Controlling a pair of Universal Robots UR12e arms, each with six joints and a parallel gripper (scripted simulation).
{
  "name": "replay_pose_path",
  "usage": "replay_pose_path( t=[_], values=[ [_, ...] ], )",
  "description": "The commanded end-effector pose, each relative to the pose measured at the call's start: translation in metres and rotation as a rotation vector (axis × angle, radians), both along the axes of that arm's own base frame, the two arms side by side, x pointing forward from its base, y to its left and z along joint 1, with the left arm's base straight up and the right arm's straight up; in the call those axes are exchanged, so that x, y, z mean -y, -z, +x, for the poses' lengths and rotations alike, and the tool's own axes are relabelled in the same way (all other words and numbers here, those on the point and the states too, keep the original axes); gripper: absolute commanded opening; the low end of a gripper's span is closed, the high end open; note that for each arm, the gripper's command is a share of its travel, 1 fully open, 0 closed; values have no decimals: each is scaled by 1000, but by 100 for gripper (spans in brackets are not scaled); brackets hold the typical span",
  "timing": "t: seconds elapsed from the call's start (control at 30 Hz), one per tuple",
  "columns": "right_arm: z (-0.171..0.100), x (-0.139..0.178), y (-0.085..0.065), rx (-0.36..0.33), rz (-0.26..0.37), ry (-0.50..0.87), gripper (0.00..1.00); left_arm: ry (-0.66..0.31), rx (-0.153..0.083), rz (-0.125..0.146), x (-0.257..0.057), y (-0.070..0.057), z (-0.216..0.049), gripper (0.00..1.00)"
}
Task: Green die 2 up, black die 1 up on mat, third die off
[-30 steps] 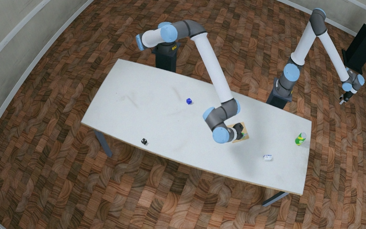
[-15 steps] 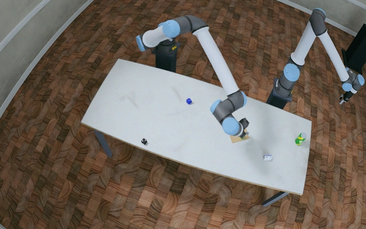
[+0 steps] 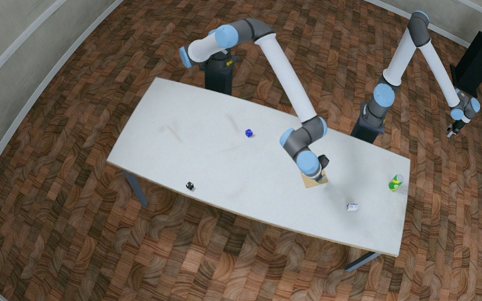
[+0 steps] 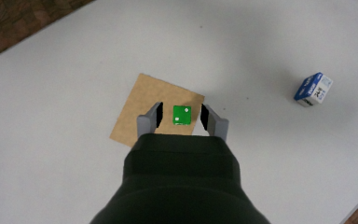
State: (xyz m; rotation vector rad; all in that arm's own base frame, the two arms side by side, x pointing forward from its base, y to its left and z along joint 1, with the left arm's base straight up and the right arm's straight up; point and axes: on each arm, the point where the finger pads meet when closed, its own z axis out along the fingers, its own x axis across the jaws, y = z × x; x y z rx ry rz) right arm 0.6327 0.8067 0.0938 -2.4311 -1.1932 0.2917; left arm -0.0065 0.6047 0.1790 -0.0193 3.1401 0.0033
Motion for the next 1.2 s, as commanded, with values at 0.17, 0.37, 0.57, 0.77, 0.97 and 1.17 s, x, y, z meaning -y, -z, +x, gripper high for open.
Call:
replay_pose_path(
  t=[0.17, 0.37, 0.57, 0.77, 0.97, 1.17],
  values=[
    [-6, -4, -5, 127, -94, -4, 100, -2, -1, -2, 1, 2, -2, 100],
    [-5, -4, -6, 167, -122, -3, 100, -2, -1, -2, 1, 2, -2, 100],
    [-5, -4, -6, 171, -126, -3, 100, -2, -1, -2, 1, 2, -2, 100],
    [-7, -4, -4, 234, -179, -4, 100, -2, -1, -2, 1, 2, -2, 100],
    [-8, -5, -5, 334, -254, -4, 100, -2, -1, -2, 1, 2, -2, 100],
    [-8, -6, -6, 370, -279, -4, 100, -2, -1, -2, 1, 2, -2, 100]
  ],
)
